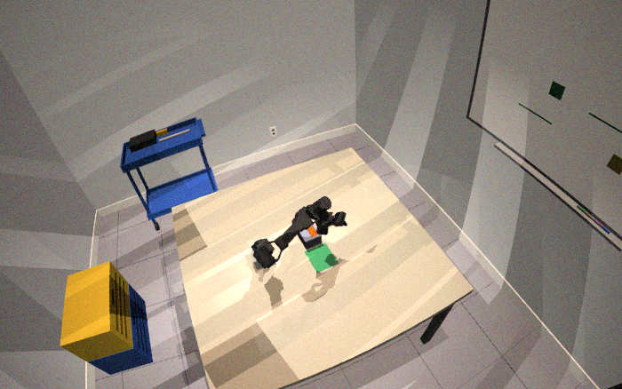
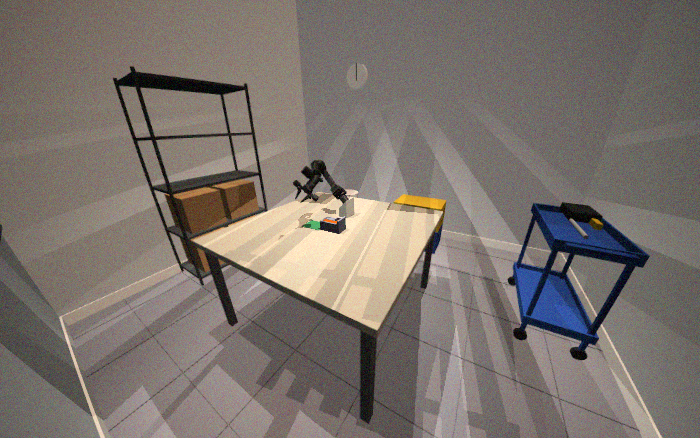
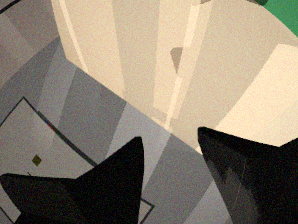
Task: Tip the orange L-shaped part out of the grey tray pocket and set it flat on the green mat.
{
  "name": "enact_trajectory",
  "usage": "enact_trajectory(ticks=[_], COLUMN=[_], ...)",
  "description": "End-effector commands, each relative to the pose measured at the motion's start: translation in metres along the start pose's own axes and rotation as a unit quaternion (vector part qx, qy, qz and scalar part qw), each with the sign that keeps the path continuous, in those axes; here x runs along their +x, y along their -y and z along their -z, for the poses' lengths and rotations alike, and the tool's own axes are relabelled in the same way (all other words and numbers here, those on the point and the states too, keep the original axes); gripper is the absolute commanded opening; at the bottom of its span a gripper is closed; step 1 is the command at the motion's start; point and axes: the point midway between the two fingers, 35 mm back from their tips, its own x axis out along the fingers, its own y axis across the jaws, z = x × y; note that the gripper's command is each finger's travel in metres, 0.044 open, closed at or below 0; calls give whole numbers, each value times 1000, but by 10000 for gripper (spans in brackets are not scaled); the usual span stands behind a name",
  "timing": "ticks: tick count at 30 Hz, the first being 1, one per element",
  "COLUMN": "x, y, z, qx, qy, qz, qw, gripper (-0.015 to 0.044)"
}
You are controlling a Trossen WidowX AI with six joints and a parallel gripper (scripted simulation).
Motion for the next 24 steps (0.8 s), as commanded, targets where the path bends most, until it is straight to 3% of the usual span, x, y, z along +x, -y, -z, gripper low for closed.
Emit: enact_trajectory(ticks=[1, 9, 14, 21, 24], x=[-4, -27, -50, -89, -94], y=[57, 135, 179, 228, 232], z=[52, 85, 89, 76, 74], qx=[-282, -583, -729, -856, -864], qy=[-64, -145, -193, -251, -257], qz=[101, 207, 263, 335, 343], qw=[952, 772, 601, 303, 265], gripper=[180, 180, 180, 180, 180])
